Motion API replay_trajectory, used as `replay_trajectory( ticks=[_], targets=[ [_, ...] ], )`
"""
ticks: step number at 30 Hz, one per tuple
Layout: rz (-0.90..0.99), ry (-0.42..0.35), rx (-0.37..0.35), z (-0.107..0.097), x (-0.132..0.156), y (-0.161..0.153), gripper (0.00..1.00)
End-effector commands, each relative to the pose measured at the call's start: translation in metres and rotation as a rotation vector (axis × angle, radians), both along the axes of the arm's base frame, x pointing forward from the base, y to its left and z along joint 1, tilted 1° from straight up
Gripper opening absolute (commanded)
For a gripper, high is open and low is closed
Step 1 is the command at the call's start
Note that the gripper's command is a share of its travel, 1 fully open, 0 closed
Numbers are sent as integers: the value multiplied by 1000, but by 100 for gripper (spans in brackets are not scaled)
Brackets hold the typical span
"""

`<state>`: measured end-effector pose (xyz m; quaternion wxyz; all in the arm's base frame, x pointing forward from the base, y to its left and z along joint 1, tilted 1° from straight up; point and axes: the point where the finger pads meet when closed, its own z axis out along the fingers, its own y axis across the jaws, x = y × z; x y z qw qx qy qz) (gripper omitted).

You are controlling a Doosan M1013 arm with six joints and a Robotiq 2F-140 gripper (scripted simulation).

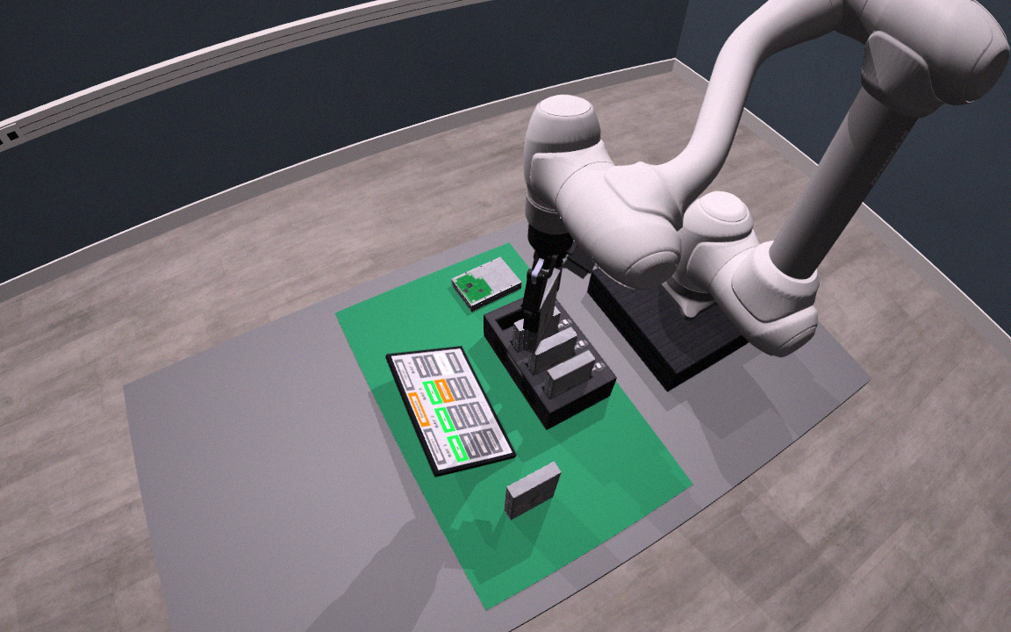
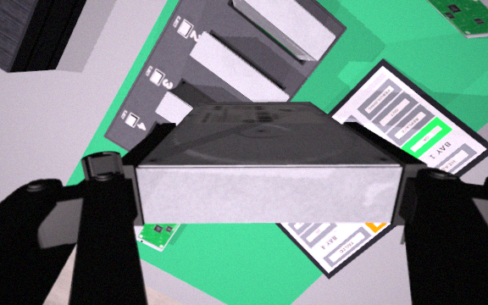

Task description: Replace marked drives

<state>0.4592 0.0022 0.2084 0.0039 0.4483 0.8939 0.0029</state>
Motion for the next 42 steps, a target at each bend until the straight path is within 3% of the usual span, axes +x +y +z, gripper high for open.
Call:
replay_trajectory(
  ticks=[1, 20, 42],
  targets=[
    [-90, -1, 0, 1, -2, -17, 10],
    [-423, -1, 4, 0, -15, -77, 10],
    [-601, -1, 6, 0, -26, -108, 10]
  ],
)
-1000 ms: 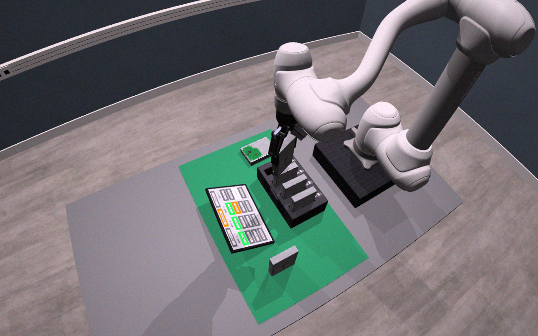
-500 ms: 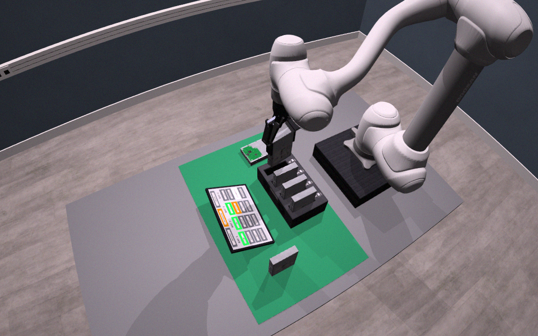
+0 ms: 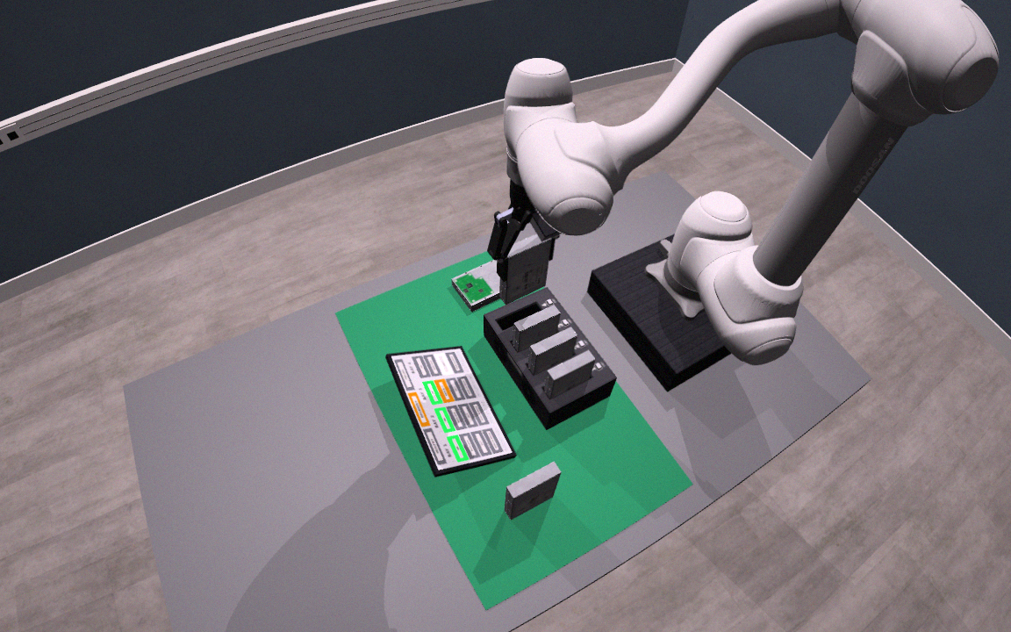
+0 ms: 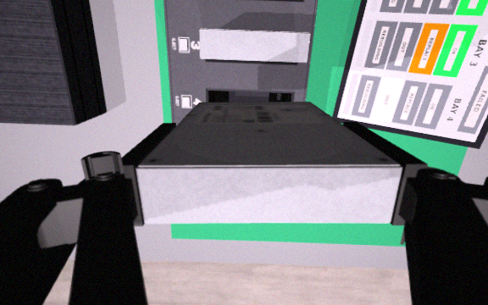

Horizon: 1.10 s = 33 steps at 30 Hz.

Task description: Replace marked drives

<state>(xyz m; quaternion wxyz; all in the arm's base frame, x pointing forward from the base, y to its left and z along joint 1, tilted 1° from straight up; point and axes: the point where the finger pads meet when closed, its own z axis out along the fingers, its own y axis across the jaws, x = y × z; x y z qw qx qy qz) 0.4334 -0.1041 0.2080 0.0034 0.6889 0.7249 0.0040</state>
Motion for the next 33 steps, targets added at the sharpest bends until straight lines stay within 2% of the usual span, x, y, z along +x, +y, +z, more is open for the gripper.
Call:
replay_trajectory(
  ticks=[1, 33],
  targets=[
    [-15, -1, 0, 1, 0, -3, 10],
    [-40, -1, 0, -1, -2, -7, 10]
  ],
)
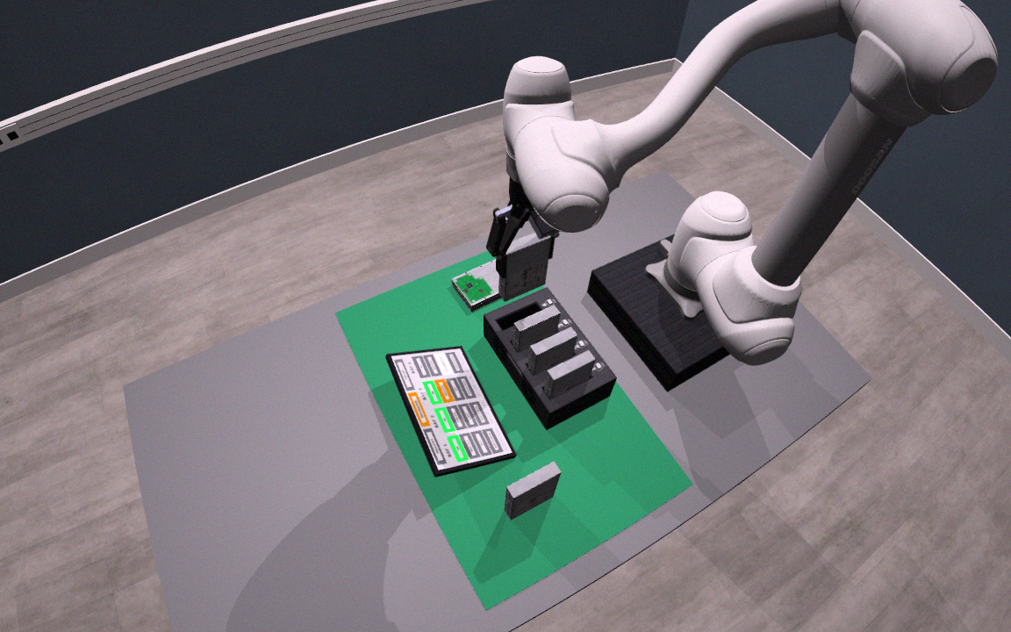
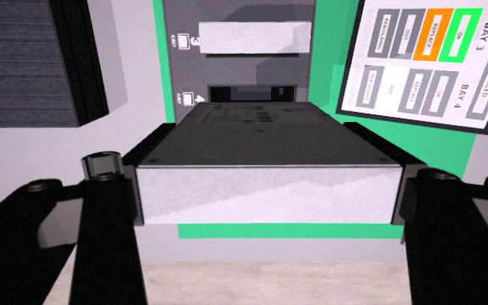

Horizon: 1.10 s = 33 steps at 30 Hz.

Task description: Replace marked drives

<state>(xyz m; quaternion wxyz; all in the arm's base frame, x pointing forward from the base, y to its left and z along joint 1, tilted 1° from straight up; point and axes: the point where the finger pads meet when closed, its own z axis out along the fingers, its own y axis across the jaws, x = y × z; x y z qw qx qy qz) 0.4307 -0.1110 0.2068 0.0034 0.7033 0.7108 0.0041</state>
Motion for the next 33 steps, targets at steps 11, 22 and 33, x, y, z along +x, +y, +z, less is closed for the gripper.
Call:
replay_trajectory(
  ticks=[11, 22, 33],
  targets=[
    [0, -1, 0, -8, 1, 0, 10],
    [0, -1, 0, -21, 1, 0, 10],
    [0, -1, 0, -37, 1, 0, 10]
  ],
)
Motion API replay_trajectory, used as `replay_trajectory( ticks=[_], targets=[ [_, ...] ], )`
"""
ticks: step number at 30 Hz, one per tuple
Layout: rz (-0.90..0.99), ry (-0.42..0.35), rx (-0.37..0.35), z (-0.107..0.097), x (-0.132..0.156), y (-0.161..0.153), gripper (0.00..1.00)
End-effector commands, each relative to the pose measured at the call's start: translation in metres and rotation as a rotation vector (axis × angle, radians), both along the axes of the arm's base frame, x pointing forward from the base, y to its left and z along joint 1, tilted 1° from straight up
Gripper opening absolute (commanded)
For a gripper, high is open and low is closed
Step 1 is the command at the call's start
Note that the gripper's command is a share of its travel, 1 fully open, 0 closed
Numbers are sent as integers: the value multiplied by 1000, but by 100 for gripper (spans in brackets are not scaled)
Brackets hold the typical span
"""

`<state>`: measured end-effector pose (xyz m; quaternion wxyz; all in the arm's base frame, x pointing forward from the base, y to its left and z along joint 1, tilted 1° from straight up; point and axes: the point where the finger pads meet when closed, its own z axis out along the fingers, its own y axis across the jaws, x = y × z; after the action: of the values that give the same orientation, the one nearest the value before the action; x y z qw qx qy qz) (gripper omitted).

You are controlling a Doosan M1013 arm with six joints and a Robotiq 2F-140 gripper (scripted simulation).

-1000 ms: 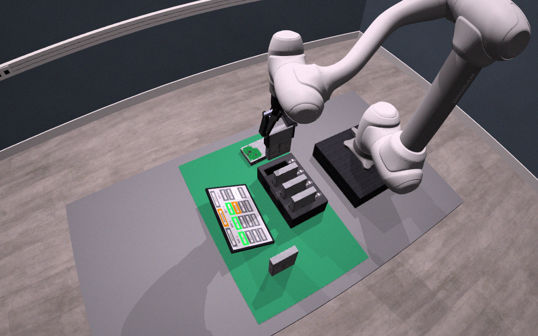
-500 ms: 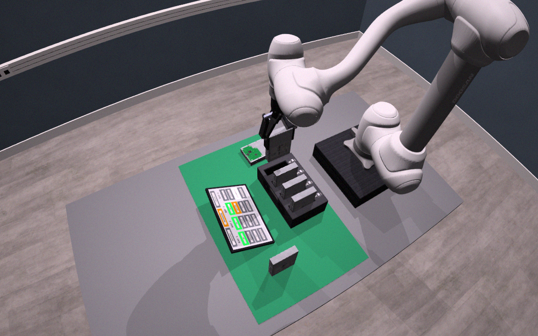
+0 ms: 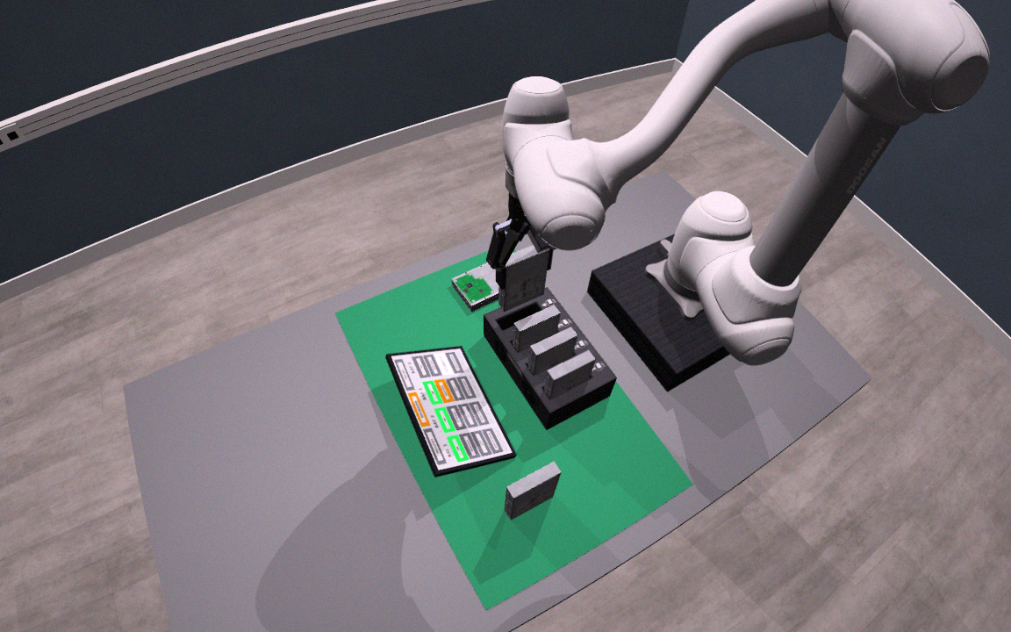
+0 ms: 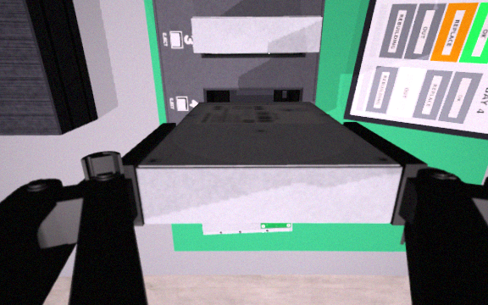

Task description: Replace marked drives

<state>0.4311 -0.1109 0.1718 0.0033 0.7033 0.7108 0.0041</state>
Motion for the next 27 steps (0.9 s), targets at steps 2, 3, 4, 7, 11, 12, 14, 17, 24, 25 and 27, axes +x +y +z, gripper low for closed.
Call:
replay_trajectory(
  ticks=[2, 3, 4, 7, 11, 12, 14, 17, 24, 25, 27],
  targets=[
    [0, -1, 0, -5, 1, 0, 10],
    [0, -1, 0, -7, 1, 0, 10],
    [0, -1, 0, -9, 1, 0, 10],
    [0, -1, 0, -15, 1, 0, 10],
    [0, -1, 0, -22, 1, 0, 10],
    [0, -1, 0, -24, 1, 0, 10],
    [0, -1, 0, -27, 1, 0, 10],
    [0, -1, 0, -29, 1, 0, 10],
    [0, -1, 0, -39, 1, 0, 10],
    [0, -1, 0, -40, 1, 0, 10],
    [0, -1, 0, -43, 1, 0, 10]
  ],
)
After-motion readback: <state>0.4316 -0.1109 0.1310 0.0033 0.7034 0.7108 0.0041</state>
